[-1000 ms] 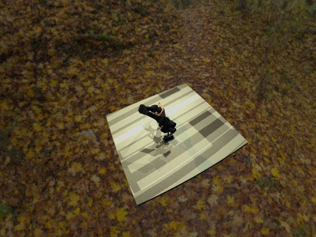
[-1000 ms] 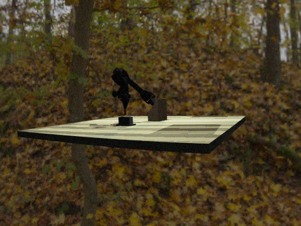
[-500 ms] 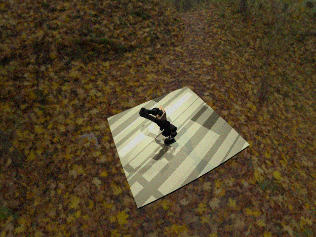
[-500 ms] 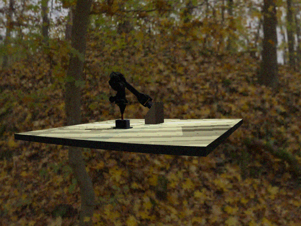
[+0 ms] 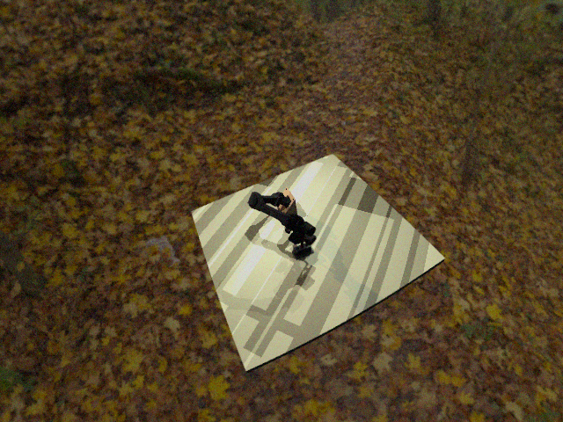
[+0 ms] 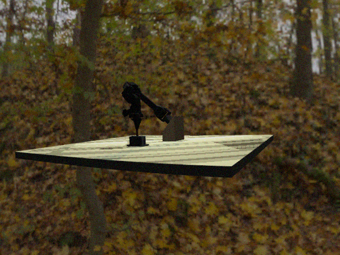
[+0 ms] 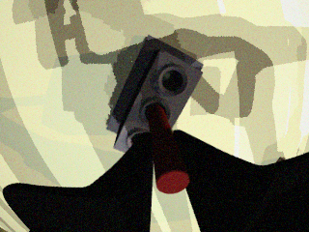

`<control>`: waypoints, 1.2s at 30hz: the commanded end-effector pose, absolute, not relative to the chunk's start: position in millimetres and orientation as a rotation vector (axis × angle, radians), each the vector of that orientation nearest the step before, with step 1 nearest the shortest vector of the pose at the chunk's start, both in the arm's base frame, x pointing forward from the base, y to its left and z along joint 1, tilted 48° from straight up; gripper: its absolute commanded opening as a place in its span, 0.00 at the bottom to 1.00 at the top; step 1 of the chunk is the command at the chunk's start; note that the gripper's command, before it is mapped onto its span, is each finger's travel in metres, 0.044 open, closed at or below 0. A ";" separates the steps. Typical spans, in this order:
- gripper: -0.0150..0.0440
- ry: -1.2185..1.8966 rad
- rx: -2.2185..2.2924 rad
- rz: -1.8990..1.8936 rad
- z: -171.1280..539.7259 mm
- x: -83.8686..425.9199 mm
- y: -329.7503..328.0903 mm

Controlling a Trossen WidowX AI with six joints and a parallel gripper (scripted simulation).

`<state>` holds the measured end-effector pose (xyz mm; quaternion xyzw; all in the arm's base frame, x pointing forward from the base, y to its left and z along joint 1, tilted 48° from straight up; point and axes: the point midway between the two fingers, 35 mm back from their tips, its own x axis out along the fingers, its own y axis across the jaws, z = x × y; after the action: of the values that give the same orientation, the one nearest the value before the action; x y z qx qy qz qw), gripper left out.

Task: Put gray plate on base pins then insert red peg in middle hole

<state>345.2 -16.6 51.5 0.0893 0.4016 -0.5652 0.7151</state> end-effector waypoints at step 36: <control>0.51 0.885 0.194 -1.252 53.0 345.6 -13.5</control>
<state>345.7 -15.4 51.3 0.0887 0.4017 -0.5651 0.7152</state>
